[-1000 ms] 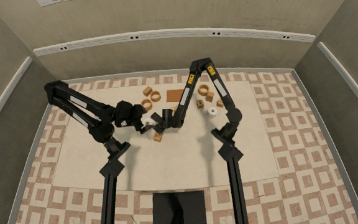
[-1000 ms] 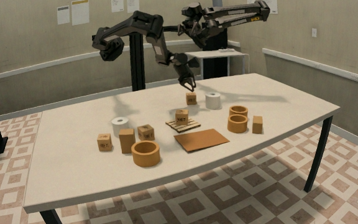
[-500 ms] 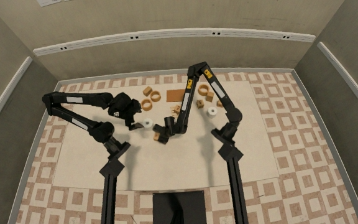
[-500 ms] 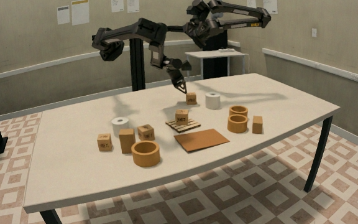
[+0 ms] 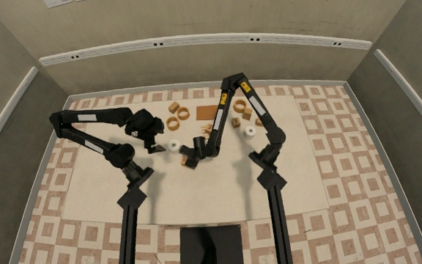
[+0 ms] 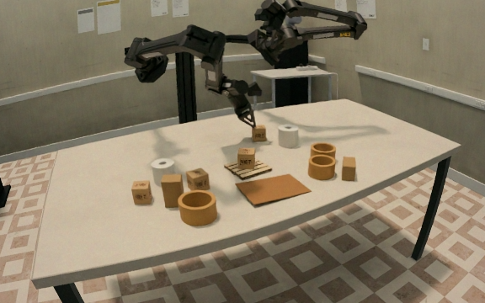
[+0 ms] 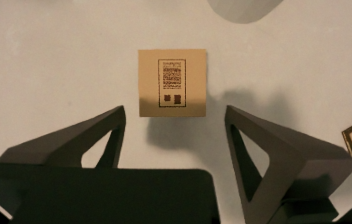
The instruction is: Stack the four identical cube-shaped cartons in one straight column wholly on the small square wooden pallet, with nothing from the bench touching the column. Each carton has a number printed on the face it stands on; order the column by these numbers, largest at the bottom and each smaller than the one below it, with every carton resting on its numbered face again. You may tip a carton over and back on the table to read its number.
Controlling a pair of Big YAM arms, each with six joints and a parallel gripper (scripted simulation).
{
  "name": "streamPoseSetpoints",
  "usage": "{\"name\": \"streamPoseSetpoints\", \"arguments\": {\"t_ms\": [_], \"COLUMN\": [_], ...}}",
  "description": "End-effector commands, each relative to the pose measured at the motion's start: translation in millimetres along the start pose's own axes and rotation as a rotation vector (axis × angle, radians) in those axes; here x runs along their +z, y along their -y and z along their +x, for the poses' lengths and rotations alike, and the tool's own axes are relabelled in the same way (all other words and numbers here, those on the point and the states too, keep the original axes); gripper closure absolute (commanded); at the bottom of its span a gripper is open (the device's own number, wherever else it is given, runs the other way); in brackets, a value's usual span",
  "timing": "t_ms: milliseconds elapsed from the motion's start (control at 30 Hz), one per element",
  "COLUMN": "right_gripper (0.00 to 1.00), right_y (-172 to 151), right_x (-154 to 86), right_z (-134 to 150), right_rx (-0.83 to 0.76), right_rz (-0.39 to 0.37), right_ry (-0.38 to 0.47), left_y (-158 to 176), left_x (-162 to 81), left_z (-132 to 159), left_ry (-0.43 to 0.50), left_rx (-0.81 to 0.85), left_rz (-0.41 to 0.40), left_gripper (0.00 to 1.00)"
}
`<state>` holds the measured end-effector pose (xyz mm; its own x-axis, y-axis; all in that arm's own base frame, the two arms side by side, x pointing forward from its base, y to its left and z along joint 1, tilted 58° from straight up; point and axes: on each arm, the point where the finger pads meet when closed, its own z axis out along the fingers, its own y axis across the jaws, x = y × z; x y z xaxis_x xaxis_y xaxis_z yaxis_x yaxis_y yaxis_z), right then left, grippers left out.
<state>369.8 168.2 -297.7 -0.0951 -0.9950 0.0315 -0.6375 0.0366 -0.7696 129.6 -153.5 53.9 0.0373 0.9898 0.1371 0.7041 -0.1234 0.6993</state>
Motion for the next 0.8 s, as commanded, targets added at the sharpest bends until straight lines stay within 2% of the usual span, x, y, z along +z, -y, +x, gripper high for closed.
{"name": "streamPoseSetpoints", "arguments": {"t_ms": [0, 133, 767], "right_gripper": [0.21, 0.21, 0.21], "right_y": [-3, -2, -3], "right_x": [9, 15, 40], "right_z": [10, 9, 10], "right_rx": [-0.016, -0.013, -0.014], "right_rz": [-0.016, -0.011, -0.014], "right_ry": [-0.022, -0.02, -0.02], "left_y": [-14, -7, -7], "left_x": [-15, -9, -9], "left_z": [-18, -12, -12], "left_ry": [0.039, 0.025, 0.025], "left_rx": [-0.044, -0.03, -0.03], "left_rz": [-0.002, -0.002, -0.002], "left_gripper": [0.0, 0.0, 0.0]}}
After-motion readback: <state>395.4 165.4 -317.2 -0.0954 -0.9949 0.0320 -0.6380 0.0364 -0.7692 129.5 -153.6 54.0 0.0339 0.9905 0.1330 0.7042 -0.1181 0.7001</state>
